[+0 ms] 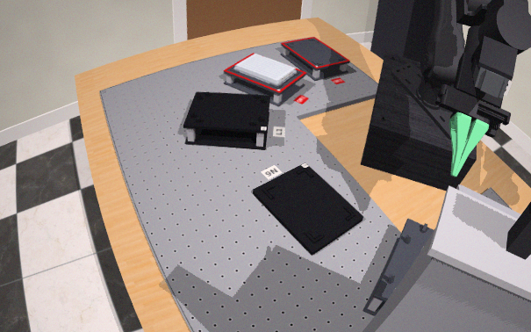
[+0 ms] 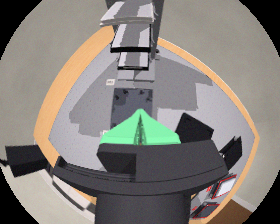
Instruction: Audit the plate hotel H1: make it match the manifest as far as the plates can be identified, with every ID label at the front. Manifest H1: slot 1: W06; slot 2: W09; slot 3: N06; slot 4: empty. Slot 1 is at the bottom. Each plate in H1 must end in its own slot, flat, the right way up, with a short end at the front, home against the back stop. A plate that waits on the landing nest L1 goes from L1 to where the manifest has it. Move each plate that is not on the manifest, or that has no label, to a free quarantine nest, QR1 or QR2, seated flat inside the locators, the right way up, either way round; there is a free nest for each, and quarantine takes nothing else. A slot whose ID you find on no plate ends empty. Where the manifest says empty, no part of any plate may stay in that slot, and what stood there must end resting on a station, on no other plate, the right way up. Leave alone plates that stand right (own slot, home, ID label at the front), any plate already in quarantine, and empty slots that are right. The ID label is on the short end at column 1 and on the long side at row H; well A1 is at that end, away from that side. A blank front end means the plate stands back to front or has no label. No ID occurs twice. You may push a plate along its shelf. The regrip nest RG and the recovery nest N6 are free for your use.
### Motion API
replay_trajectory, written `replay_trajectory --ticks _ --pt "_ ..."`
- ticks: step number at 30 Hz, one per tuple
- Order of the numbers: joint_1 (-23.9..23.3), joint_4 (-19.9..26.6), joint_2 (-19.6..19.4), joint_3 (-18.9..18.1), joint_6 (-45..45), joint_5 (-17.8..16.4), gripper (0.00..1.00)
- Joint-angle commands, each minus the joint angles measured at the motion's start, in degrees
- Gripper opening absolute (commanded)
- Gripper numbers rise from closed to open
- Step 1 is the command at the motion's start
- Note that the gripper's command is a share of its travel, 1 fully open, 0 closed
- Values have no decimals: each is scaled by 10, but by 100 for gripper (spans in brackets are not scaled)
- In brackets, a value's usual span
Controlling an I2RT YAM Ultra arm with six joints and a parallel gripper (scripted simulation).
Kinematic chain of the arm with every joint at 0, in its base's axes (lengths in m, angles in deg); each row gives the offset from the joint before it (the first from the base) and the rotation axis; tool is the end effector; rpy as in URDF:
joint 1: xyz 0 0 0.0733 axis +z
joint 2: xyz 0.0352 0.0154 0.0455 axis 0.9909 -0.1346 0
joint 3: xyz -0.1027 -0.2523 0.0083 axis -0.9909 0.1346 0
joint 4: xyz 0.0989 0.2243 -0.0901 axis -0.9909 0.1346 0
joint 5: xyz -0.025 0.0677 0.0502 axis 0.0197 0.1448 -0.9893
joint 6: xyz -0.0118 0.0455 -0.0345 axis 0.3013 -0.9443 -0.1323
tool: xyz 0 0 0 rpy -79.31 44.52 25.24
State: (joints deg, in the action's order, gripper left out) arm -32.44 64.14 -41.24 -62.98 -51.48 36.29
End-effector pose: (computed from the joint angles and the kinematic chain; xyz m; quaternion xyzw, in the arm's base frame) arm 0.1161 0.1266 0.2400 -0.2559 0.8419 0.1595 0.4475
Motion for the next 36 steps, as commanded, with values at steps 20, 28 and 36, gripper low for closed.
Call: replay_trajectory --ticks 20,28,36 --pt "148 -1 -45 -49 -110 158 0" --pt "153 21 -35 -61 -111 159 100" --pt "159 73 -26 -101 -115 164 100"
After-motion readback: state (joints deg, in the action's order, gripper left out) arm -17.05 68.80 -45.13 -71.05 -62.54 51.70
